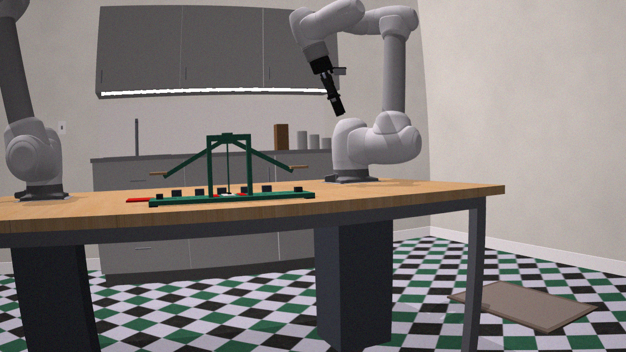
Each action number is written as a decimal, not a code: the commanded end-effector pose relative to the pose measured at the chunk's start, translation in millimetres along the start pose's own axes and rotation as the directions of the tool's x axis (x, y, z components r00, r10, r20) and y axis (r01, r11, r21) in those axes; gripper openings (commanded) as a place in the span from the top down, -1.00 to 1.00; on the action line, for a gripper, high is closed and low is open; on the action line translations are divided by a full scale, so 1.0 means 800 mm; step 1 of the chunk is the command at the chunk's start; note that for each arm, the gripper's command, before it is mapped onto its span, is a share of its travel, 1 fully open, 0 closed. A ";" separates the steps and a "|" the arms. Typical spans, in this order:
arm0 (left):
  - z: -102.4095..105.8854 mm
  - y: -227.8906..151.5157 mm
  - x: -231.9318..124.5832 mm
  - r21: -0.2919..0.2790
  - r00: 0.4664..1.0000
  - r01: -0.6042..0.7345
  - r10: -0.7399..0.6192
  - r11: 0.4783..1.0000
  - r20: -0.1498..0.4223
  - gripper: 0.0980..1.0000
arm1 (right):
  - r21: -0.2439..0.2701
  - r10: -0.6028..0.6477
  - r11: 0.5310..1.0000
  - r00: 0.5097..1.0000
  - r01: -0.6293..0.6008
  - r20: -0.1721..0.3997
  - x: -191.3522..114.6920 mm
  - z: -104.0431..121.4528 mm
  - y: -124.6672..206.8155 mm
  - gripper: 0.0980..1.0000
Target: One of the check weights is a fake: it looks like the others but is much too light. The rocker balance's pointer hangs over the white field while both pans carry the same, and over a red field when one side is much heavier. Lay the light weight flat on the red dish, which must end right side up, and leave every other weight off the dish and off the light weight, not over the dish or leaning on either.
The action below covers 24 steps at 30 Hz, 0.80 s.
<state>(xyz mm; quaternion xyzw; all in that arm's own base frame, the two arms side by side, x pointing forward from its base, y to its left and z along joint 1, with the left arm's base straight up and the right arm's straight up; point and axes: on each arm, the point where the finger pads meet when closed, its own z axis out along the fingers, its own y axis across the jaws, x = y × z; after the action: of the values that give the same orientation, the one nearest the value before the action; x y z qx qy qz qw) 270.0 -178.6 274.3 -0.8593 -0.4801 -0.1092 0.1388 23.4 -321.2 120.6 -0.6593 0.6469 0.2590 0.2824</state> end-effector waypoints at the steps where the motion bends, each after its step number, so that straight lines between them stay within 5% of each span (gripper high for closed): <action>1: -0.003 0.050 -0.042 -0.020 0.998 0.039 -0.038 0.999 0.046 -1.00 | 0.000 0.000 1.000 1.000 0.000 -0.001 0.000 -0.001 0.000 -1.00; 15: -0.001 0.229 -0.218 -0.040 0.939 0.244 -0.226 0.969 0.260 -1.00 | 0.000 0.000 1.000 1.000 0.000 -0.001 0.000 -0.001 0.000 -1.00; 24: 0.008 0.301 -0.293 -0.022 0.894 0.325 -0.299 0.946 0.333 -1.00 | 0.000 0.000 1.000 1.000 0.000 -0.001 0.000 -0.001 0.000 -1.00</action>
<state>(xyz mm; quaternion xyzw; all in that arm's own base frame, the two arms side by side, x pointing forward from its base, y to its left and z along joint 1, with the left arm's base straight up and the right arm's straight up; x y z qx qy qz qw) 347.2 -453.0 175.0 -0.7926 -0.6093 -0.0154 0.0166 23.4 -321.2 120.6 -0.6593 0.6469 0.2590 0.2824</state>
